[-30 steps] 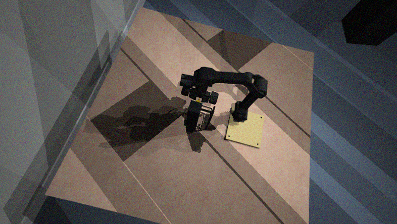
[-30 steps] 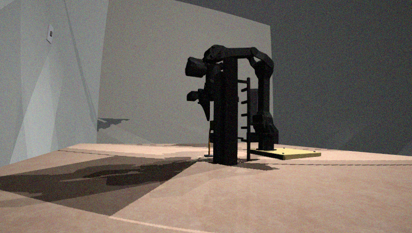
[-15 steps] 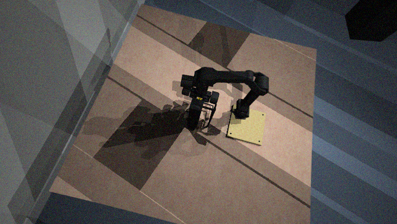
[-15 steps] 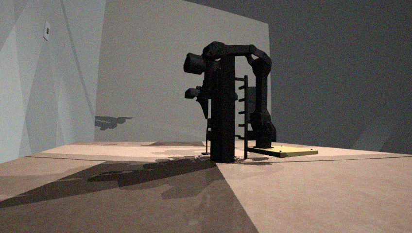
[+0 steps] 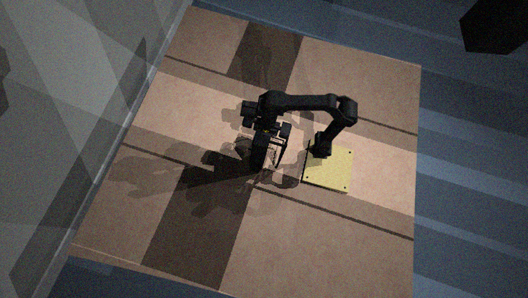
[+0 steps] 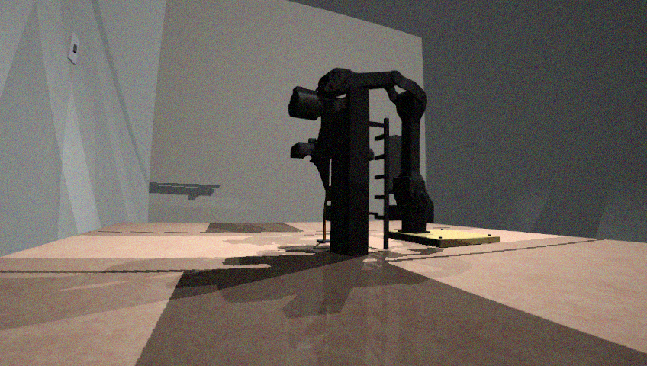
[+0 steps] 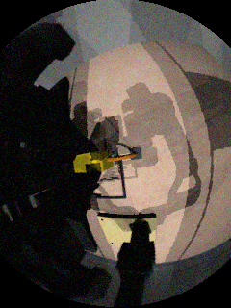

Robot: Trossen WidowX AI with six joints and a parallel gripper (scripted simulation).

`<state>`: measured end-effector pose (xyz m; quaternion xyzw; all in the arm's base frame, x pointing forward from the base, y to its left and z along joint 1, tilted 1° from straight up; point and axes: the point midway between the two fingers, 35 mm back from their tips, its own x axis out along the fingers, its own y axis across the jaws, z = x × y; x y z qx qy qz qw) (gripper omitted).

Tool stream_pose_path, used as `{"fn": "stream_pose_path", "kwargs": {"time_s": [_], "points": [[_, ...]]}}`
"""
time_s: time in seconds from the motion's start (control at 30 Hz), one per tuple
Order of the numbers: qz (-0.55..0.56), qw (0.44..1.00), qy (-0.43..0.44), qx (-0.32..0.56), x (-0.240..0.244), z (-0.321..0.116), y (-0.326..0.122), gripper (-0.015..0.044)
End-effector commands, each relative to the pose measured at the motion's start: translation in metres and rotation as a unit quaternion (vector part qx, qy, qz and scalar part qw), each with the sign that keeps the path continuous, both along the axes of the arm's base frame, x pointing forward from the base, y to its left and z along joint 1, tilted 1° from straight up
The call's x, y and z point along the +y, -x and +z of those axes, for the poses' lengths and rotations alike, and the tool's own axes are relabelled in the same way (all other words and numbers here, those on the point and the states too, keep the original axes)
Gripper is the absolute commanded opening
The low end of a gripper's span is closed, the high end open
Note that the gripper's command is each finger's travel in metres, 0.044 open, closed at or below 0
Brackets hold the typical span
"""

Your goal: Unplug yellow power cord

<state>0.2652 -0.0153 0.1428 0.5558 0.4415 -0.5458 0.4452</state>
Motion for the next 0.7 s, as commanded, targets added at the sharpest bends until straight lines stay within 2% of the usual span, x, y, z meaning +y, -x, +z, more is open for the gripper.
{"fn": "stream_pose_path", "kwargs": {"time_s": [0.0,0.17,0.67], "points": [[0.0,1.0,0.0,-0.002,0.0,0.0,-0.001,0.0035],[0.0,1.0,0.0,-0.002,0.0,0.0,-0.001,0.0002],[0.0,1.0,0.002,-0.001,-0.02,0.0,0.002,0.0]]}}
